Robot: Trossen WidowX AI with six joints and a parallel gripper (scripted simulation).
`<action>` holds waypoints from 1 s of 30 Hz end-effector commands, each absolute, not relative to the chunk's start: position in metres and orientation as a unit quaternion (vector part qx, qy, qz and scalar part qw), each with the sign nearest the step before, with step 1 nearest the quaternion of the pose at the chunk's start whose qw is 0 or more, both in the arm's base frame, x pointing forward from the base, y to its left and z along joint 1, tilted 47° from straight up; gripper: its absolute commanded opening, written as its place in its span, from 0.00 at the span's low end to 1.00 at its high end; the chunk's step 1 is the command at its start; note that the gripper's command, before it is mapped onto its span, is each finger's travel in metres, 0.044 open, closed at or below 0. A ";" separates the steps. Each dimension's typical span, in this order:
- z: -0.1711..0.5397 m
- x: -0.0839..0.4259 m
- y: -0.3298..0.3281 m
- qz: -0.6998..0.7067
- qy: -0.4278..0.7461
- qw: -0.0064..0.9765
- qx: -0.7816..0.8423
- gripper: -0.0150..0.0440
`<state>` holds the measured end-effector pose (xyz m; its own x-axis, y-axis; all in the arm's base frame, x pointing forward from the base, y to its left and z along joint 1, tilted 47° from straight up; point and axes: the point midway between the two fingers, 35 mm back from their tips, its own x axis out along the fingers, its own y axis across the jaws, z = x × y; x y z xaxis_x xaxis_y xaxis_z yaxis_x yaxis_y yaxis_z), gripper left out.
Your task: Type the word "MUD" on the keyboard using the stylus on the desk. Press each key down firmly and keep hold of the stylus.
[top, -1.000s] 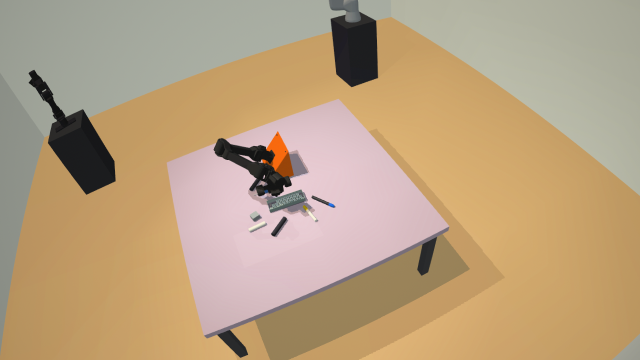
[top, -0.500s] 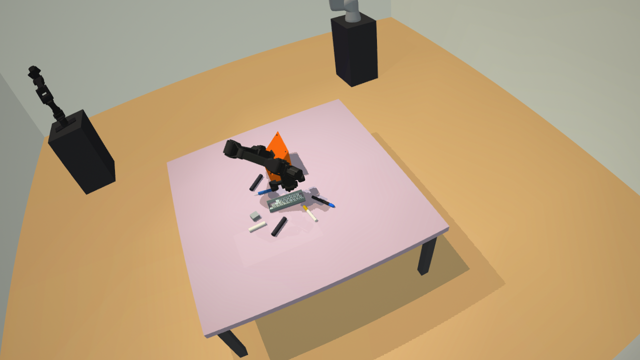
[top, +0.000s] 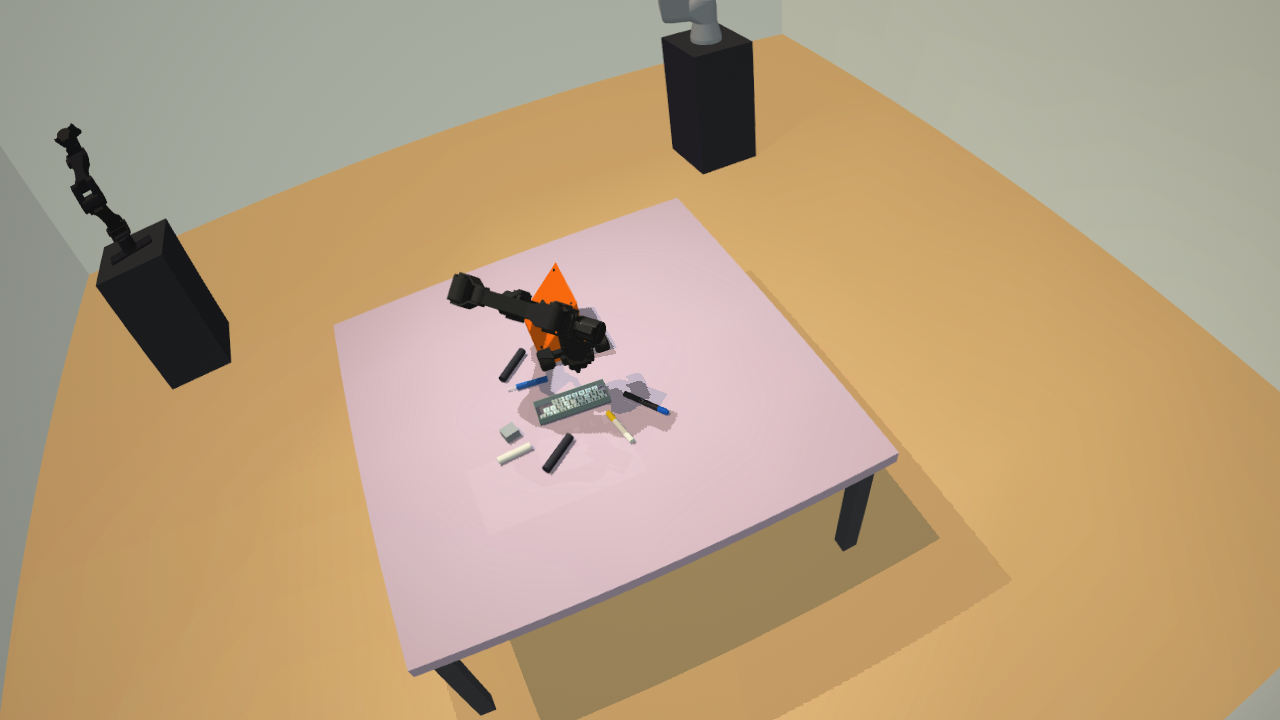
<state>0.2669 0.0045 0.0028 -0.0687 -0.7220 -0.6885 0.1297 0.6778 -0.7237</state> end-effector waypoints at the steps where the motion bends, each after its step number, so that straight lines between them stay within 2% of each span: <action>1: 0.014 0.267 0.015 -0.333 0.652 0.643 -0.223 0.25; 8: 0.010 0.269 0.012 -0.330 0.649 0.647 -0.226 0.25; 11: 0.011 0.268 0.010 -0.326 0.652 0.645 -0.227 0.39; 14: 0.024 0.263 -0.007 -0.265 0.692 0.625 -0.246 0.51; 22: 0.062 0.231 -0.061 -0.028 0.756 0.575 -0.310 0.51; 30: 0.085 0.189 -0.093 0.178 0.718 0.555 -0.380 0.51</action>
